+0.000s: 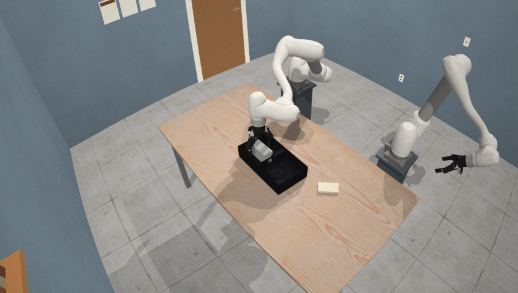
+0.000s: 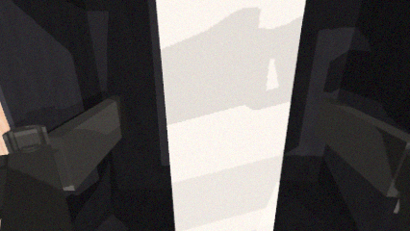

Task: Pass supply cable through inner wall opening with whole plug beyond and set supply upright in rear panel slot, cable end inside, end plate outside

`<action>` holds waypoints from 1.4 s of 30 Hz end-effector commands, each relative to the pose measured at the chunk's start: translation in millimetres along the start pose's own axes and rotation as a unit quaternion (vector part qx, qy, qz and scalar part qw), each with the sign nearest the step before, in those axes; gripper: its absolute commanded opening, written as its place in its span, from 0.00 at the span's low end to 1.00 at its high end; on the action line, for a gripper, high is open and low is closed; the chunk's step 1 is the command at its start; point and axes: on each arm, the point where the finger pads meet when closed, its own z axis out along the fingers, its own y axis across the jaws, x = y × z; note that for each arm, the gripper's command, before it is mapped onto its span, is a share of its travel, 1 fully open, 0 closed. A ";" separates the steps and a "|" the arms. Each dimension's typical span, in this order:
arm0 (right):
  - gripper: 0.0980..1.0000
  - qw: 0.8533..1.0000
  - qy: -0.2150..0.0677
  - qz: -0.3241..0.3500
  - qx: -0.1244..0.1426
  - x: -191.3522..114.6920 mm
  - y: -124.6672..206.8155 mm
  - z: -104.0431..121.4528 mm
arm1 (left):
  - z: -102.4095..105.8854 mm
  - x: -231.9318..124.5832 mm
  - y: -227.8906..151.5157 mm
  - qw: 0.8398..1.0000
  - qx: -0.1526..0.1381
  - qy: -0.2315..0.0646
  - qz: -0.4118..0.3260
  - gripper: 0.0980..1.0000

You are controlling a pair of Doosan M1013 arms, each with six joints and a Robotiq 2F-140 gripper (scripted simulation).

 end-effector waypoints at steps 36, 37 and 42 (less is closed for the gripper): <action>1.00 1.000 -0.001 0.000 0.001 -0.2 -0.1 -121.4 | -0.4 0.0 -0.1 1.000 0.000 0.000 0.000 1.00; 1.00 1.000 -0.001 0.000 0.001 -0.2 -0.1 -121.4 | -0.4 0.0 -0.1 1.000 0.000 0.000 0.000 1.00; 1.00 1.000 -0.001 0.000 0.001 -0.2 -0.1 -121.4 | -0.4 0.0 -0.1 1.000 0.000 0.000 0.000 1.00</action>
